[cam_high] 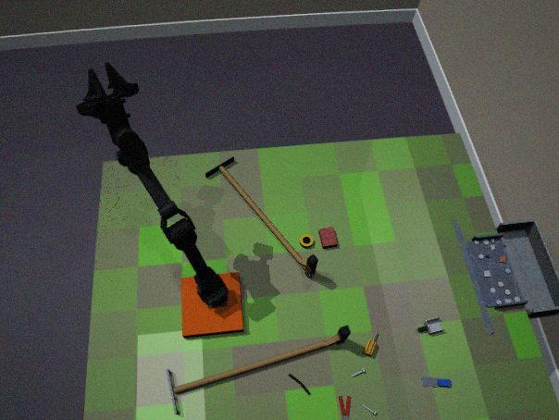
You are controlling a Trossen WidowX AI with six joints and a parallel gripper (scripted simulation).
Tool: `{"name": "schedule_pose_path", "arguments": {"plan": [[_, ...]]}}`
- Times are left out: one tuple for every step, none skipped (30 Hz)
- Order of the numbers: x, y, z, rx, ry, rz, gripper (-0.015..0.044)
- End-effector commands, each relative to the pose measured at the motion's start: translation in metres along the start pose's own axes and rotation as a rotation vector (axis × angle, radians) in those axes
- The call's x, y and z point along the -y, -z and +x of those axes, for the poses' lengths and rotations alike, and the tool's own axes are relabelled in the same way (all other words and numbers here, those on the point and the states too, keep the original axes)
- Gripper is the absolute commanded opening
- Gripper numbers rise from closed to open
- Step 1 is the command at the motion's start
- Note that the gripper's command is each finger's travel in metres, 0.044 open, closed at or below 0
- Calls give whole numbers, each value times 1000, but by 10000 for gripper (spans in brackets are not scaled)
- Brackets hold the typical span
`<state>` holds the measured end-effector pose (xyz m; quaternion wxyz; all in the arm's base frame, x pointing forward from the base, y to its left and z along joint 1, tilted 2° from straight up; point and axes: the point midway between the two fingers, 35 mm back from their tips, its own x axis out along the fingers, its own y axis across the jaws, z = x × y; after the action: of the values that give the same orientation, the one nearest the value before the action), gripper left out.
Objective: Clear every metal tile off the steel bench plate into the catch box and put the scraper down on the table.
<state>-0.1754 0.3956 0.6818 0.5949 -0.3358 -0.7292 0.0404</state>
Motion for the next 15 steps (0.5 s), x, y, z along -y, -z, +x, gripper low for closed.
{"name": "schedule_pose_path", "arguments": {"plan": [[-13,3,2,10,-22,-4,204],[-17,4,2,12,-28,-5,177],[-20,5,2,15,-35,-7,151],[-24,6,3,17,-41,-8,125],[-27,7,3,19,-48,-9,99],[-30,8,3,21,-54,-10,72],[-34,9,3,23,-61,-11,46],[-37,10,4,25,-68,-12,20],[-41,11,4,27,-74,-13,0],[-44,12,4,29,-81,-14,0],[-47,13,4,31,-88,-14,0],[-51,14,4,33,-95,-15,0],[-54,15,5,34,-102,-16,0],[-58,17,5,36,-109,-17,0],[-61,18,5,38,-116,-17,0]]}}
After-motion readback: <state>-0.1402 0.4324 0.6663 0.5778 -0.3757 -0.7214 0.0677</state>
